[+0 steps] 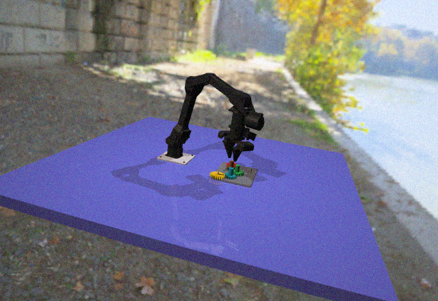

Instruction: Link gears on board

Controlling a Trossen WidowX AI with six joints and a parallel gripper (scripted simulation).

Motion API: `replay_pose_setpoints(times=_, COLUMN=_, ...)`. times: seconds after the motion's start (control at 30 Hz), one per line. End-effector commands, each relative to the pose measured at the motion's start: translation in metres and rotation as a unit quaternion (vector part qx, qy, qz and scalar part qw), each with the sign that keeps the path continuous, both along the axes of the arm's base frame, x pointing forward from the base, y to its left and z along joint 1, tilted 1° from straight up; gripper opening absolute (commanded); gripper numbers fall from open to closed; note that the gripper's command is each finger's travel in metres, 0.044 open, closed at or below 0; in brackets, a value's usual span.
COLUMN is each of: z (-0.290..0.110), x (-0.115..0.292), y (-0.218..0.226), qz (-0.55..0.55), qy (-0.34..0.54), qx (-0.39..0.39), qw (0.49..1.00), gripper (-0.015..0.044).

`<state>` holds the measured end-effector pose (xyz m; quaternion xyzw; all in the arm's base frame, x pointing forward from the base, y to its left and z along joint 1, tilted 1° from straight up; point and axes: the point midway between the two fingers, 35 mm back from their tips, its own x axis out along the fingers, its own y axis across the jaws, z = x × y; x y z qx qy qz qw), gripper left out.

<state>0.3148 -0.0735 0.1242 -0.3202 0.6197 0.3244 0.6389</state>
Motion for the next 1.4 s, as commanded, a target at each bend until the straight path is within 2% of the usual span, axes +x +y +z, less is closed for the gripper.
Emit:
replay_pose_setpoints(times=0.0, z=0.0327, x=-0.0021, y=-0.0003, qz=0.000, qy=-0.006, qx=-0.002, qw=1.000, gripper=0.0271)
replay_pose_setpoints(times=0.2, z=0.0409, x=-0.0038, y=-0.0001, qz=0.000, qy=-0.006, qx=-0.002, qw=1.000, gripper=0.0429)
replay_pose_setpoints(times=0.23, z=0.0409, x=-0.0038, y=-0.0001, qz=0.000, qy=-0.006, qx=-0.002, qw=1.000, gripper=0.0440)
replay_pose_setpoints(times=1.37, z=0.0409, x=-0.0038, y=-0.0001, qz=0.000, qy=-0.006, qx=-0.002, qw=1.000, gripper=0.0440)
